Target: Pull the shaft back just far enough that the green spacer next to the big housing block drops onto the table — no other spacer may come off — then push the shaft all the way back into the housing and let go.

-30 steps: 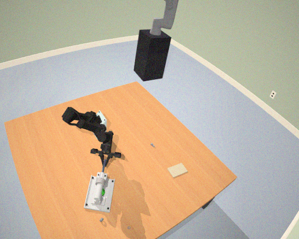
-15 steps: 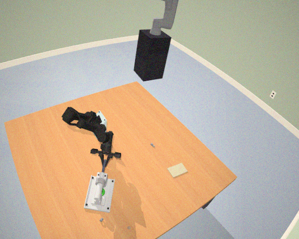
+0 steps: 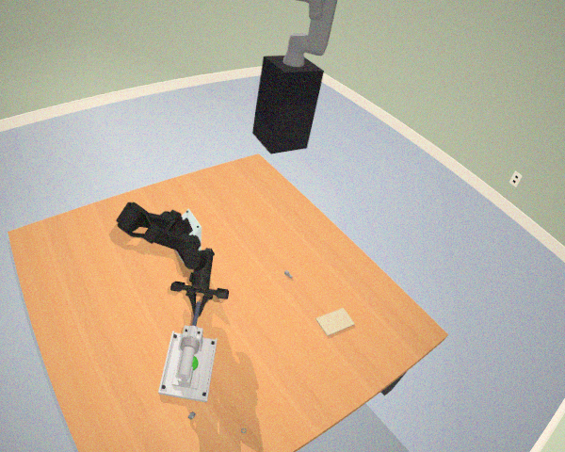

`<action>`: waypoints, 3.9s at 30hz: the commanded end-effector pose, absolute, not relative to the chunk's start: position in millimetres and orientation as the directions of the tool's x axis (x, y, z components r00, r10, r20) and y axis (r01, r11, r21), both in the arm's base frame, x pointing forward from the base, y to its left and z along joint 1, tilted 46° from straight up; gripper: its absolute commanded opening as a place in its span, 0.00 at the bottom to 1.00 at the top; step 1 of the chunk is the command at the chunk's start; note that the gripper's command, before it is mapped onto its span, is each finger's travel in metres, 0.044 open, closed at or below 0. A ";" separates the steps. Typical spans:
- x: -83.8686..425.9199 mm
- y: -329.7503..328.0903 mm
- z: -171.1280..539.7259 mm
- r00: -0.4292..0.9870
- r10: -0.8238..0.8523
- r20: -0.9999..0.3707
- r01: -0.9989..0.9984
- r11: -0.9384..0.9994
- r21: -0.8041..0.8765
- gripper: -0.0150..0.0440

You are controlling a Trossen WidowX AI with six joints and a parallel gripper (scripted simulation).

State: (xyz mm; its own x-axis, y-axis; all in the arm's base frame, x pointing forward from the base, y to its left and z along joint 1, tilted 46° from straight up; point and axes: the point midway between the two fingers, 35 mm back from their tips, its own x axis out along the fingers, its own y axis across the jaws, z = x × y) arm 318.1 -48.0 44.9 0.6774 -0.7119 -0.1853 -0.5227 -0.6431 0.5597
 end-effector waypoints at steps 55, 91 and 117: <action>325.6 -49.8 49.5 0.678 -0.713 -0.180 -0.528 -0.642 0.556 0.25; 336.8 -53.9 55.8 0.678 -0.713 -0.179 -0.528 -0.642 0.556 0.25; 344.9 -56.9 60.3 0.678 -0.713 -0.179 -0.528 -0.642 0.555 0.25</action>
